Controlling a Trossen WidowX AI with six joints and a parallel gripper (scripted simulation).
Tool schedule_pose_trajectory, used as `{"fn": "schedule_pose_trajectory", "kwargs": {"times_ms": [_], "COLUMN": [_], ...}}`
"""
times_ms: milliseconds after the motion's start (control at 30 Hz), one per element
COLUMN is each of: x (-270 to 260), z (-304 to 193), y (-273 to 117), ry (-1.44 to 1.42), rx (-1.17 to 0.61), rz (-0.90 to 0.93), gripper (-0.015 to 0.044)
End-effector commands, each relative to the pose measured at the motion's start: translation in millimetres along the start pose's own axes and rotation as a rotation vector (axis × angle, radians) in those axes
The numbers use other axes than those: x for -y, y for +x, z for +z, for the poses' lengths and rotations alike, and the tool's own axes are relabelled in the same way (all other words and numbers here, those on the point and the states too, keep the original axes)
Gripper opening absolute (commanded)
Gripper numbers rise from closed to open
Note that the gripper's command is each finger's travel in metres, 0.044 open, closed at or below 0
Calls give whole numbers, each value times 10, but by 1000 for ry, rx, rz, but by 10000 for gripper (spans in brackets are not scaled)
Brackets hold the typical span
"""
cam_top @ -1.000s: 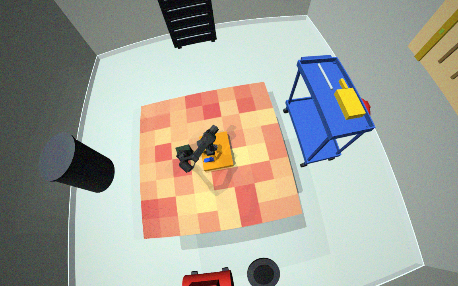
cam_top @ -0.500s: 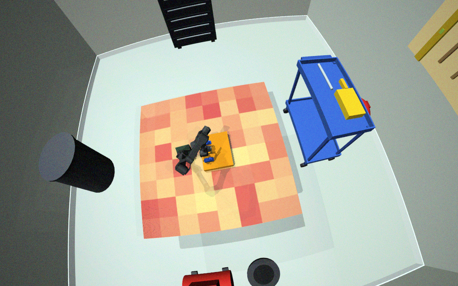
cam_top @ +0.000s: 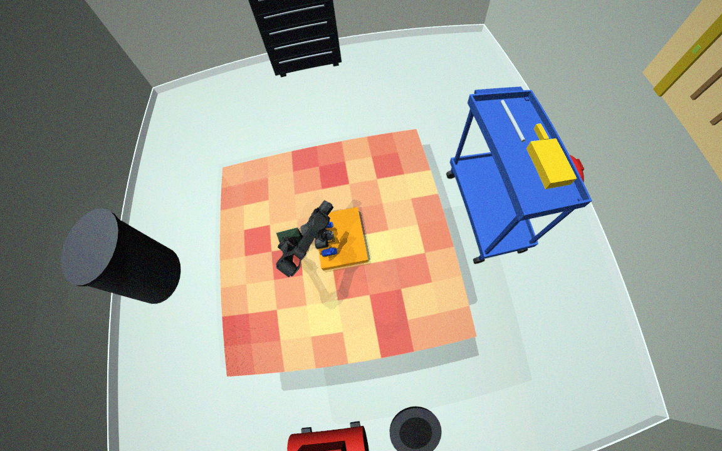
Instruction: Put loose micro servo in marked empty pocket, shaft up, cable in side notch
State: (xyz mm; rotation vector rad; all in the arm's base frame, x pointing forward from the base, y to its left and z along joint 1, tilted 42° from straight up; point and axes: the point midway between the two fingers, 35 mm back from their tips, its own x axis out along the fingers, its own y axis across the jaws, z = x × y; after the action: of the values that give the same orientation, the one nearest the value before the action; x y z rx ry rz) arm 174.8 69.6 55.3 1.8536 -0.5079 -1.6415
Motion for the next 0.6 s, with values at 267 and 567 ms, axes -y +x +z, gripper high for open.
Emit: {"fn": "schedule_pose_trajectory", "kwargs": {"times_ms": [267, 567], "x": [-1, -2], "z": [-7, -8], "y": [23, 109], "ry": [-7, -7], "rx": [-7, -7], "rz": [2, 2], "gripper": [0, 0]}}
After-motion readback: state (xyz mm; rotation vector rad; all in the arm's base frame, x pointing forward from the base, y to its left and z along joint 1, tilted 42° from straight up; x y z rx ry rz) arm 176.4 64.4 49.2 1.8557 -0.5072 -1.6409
